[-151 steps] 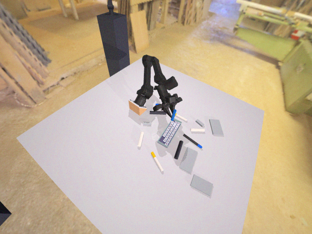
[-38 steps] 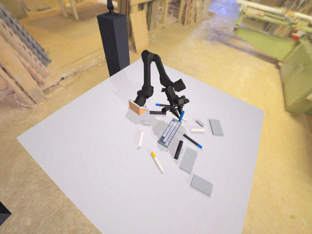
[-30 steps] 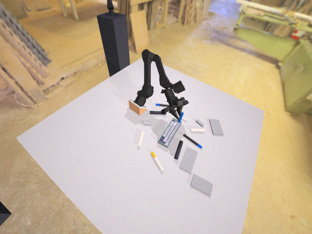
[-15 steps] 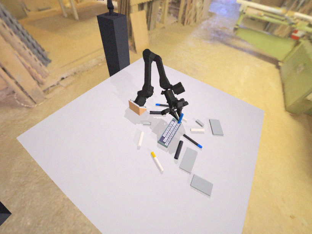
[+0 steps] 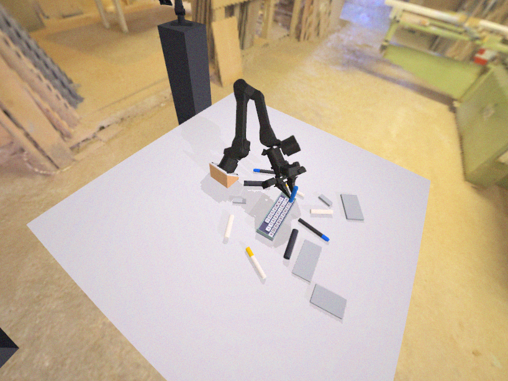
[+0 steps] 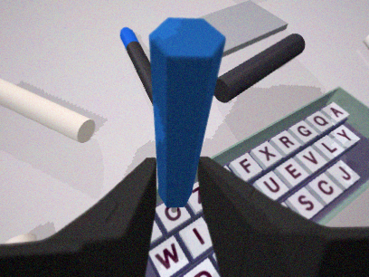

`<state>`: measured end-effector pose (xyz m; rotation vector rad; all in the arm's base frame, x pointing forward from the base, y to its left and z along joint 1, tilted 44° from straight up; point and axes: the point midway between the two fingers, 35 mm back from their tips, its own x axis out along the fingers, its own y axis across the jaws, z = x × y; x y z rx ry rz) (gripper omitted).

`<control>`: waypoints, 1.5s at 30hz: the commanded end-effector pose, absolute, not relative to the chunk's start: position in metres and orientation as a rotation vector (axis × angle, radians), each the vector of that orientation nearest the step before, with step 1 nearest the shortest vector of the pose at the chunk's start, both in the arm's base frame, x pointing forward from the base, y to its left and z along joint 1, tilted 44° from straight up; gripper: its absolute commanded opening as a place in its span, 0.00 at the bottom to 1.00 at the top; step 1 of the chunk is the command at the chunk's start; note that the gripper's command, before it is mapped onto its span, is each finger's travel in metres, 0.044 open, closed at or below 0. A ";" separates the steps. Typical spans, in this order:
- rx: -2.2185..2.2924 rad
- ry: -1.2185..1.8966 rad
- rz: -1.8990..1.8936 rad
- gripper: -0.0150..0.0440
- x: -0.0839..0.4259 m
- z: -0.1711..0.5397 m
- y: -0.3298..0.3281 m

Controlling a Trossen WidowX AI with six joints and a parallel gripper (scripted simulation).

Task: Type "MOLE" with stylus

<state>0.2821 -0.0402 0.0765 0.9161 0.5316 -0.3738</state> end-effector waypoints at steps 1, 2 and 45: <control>0.918 0.529 -0.380 0.39 0.282 0.075 -0.040; 0.918 0.529 -0.380 0.39 0.282 0.075 -0.040; 0.910 0.543 -0.393 0.25 0.279 0.077 -0.090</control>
